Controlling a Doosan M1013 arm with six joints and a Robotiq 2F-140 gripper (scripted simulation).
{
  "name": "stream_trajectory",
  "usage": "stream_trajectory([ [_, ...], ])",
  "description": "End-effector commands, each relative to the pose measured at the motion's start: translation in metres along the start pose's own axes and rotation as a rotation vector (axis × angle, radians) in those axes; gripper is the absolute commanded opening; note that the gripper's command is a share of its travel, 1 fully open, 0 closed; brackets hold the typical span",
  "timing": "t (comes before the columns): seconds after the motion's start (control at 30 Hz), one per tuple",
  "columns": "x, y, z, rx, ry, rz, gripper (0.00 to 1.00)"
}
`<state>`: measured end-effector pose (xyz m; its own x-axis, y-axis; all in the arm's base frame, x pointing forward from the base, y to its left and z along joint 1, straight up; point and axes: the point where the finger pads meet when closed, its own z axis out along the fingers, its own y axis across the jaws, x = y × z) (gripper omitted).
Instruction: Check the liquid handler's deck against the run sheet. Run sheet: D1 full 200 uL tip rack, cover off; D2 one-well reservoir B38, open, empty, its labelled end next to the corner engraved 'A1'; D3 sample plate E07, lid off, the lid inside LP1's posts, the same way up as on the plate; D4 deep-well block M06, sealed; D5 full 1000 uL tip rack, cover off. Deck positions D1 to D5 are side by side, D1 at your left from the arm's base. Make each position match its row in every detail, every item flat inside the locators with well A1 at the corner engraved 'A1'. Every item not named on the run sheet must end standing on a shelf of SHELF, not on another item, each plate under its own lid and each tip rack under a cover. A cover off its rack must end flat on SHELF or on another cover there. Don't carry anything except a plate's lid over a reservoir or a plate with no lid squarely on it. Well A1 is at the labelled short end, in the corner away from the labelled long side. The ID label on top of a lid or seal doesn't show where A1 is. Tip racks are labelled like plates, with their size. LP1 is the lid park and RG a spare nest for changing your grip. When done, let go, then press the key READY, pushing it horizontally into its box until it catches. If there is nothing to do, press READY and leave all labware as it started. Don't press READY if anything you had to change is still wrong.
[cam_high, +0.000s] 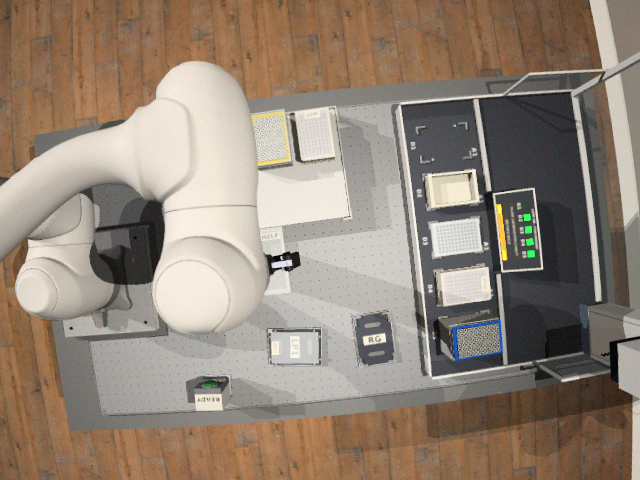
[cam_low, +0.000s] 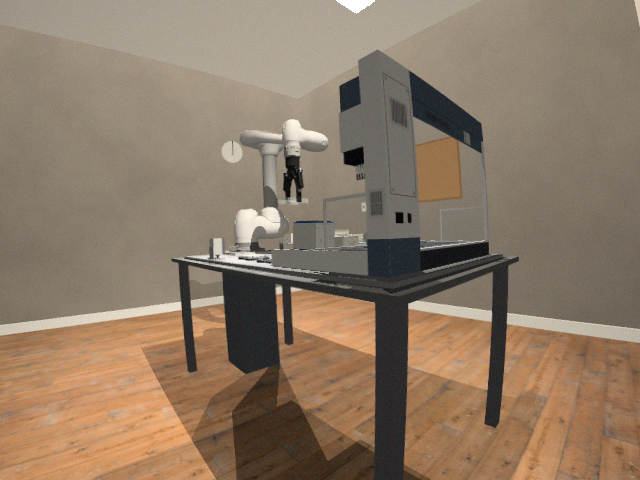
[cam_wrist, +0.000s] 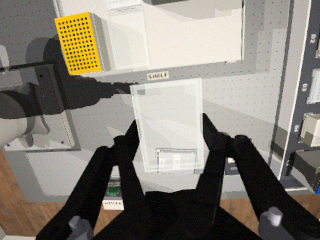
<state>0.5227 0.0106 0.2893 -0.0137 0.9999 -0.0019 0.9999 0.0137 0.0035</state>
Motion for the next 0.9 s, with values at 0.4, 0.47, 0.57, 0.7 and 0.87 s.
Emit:
stream_trajectory([
  [0.4, -0.002, 0.072, -0.001, -0.001, 0.0, 0.0, 0.1],
  [0.47, -0.002, 0.072, -0.001, -0.001, 0.0, 0.0, 0.1],
  [0.57, -0.002, 0.087, -0.001, -0.001, 0.0, 0.0, 0.1],
  [0.7, -0.003, 0.107, -0.001, -0.001, 0.0, 0.0, 0.1],
  [0.87, -0.003, 0.132, -0.001, -0.001, 0.0, 0.0, 0.1],
])
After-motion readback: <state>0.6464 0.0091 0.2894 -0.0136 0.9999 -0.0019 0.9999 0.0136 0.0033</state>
